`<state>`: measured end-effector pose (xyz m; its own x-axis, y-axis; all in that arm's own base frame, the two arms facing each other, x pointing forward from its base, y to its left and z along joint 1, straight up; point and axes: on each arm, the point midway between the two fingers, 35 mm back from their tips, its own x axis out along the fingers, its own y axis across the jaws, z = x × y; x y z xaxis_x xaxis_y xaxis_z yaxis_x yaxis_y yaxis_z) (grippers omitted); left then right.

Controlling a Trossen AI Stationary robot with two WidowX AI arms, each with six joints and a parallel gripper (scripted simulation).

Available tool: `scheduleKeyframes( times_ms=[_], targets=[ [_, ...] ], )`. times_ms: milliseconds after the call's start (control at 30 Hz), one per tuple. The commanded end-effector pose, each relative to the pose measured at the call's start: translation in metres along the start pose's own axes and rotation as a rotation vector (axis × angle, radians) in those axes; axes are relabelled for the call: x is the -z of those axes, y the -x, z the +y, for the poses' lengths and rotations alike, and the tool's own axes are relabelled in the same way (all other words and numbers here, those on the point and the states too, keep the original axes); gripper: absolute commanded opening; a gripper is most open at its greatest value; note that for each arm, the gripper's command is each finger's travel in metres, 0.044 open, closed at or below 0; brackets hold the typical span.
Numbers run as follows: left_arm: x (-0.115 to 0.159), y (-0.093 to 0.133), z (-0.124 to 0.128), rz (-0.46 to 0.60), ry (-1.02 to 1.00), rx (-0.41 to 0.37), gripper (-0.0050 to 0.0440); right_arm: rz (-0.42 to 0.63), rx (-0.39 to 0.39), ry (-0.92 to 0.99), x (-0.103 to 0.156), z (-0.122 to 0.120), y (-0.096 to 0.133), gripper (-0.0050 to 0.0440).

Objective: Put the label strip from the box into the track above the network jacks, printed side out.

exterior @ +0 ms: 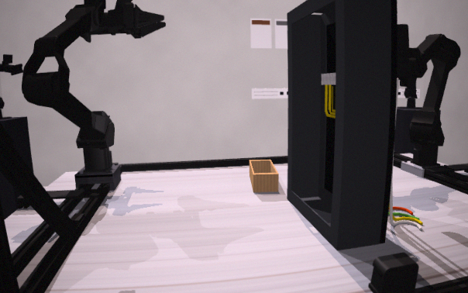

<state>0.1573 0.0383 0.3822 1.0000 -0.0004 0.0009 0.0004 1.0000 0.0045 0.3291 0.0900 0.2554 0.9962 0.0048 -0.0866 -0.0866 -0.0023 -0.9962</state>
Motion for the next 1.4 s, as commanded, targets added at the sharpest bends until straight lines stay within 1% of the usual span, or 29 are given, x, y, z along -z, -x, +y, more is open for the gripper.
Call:
scheduleKeyframes(
  times_ms=[0,133,1133,1367],
  targets=[
    [-0.0011,-0.0001,0.0013,0.0,-0.001,0.0,0.044,-0.021,0.017,-0.01,0.0002,-0.0078,0.0023,-0.005],
    [-0.0011,-0.0001,0.0013,0.0,-0.001,0.0,0.044,-0.069,0.012,-0.006,-0.0016,-0.0048,0.0052,-0.005],
    [-0.0011,-0.0001,0.0013,0.0,-0.001,0.0,0.044,-0.071,0.016,-0.009,-0.0027,-0.0078,0.0045,-0.005],
    [-0.0011,-0.0001,0.0013,0.0,-0.001,0.0,0.044,-0.072,0.011,-0.004,-0.0019,-0.0032,0.0068,-0.005]
  ],
)
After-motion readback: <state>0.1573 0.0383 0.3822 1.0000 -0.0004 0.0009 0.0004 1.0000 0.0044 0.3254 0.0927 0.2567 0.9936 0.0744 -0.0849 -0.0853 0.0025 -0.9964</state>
